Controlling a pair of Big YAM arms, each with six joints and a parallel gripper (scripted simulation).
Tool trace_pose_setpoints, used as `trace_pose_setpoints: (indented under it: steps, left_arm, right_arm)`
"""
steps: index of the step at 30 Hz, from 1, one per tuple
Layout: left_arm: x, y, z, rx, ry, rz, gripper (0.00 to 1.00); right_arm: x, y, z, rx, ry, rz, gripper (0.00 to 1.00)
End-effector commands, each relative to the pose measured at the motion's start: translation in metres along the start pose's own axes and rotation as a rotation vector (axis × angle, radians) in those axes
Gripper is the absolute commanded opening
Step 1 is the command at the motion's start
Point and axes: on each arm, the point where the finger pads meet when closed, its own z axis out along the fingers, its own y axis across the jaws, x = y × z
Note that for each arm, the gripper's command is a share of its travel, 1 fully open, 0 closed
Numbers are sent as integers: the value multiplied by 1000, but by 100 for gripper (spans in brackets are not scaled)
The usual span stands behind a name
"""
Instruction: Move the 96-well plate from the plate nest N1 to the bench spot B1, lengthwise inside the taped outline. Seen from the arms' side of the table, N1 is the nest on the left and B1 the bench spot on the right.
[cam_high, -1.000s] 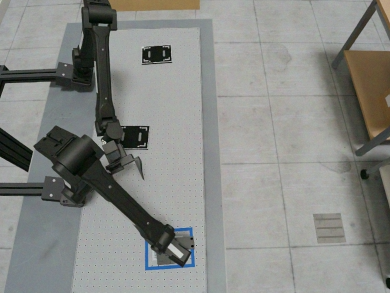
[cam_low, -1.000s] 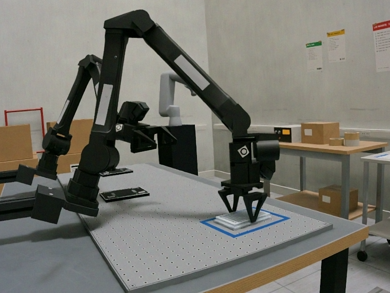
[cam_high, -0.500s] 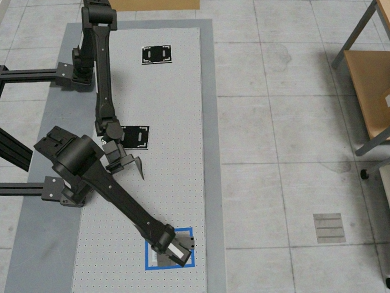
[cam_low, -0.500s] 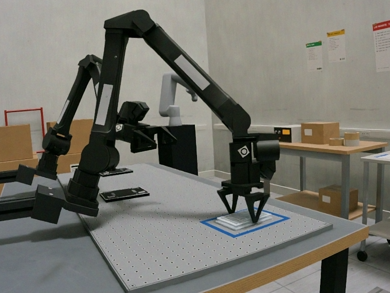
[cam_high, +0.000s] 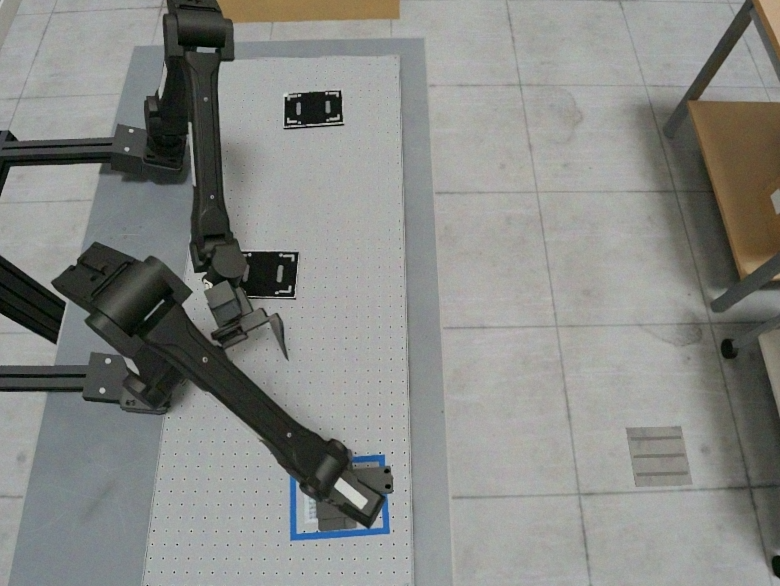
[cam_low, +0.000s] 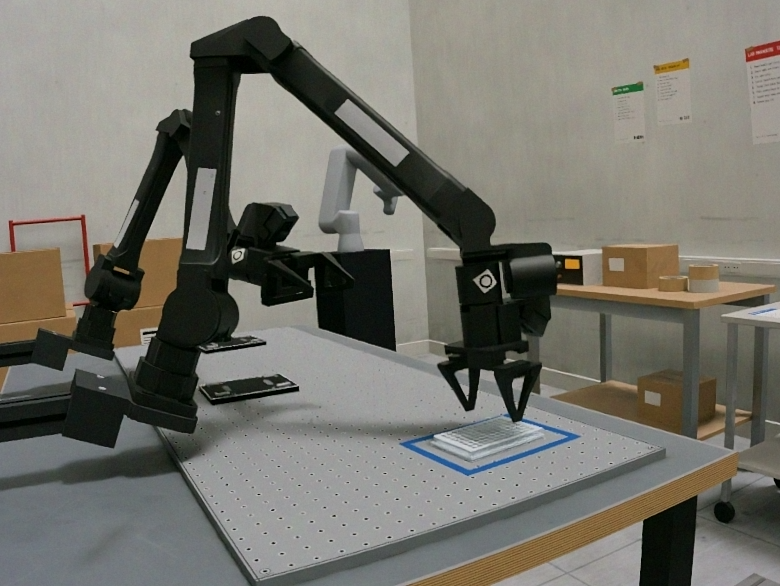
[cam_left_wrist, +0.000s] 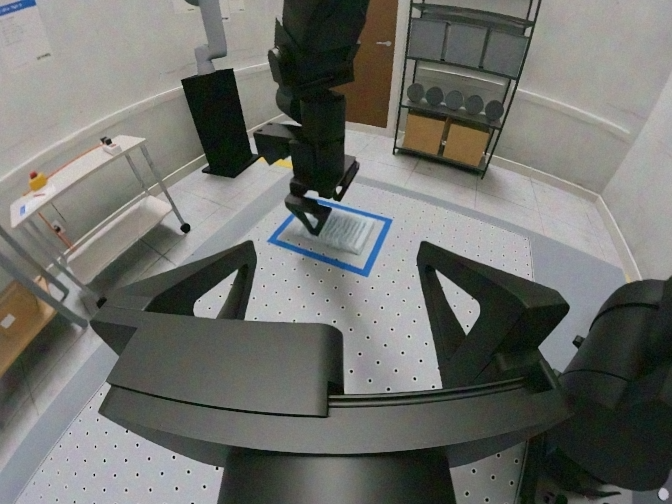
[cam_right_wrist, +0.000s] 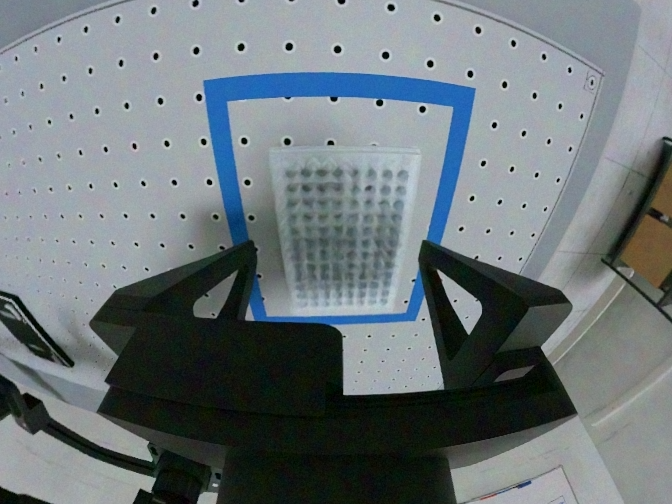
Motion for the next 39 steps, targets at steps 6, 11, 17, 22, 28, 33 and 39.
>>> trace_pose_setpoints:
  steps: [6, 11, 17, 22, 28, 33, 39]
  left_arm:
    - [-45, 17, 11, -37, -89, -31, 100]
    - [-45, 17, 11, -37, -89, -31, 100]
    - [-45, 17, 11, -37, -89, -31, 100]
    - [-45, 17, 11, -37, -89, -31, 100]
    - [-45, 17, 11, -37, -89, -31, 100]
    - [-45, 17, 11, -37, -89, -31, 100]
    - [-45, 17, 11, -37, -89, -31, 100]
  right_arm:
    - [-19, -31, -44, 40, -44, -5, 100]
    - [-10, -31, -58, 54, -94, 126, 100]
    - [1, -24, -69, 83, -254, 355, 100]
    - [5, -20, -83, 106, -399, 509, 100]
    - [7, -8, -96, 130, -550, 612, 100]
    - [9, -5, -99, 155, -580, 595, 100]
    - [12, -4, -91, 149, -552, 595, 100]
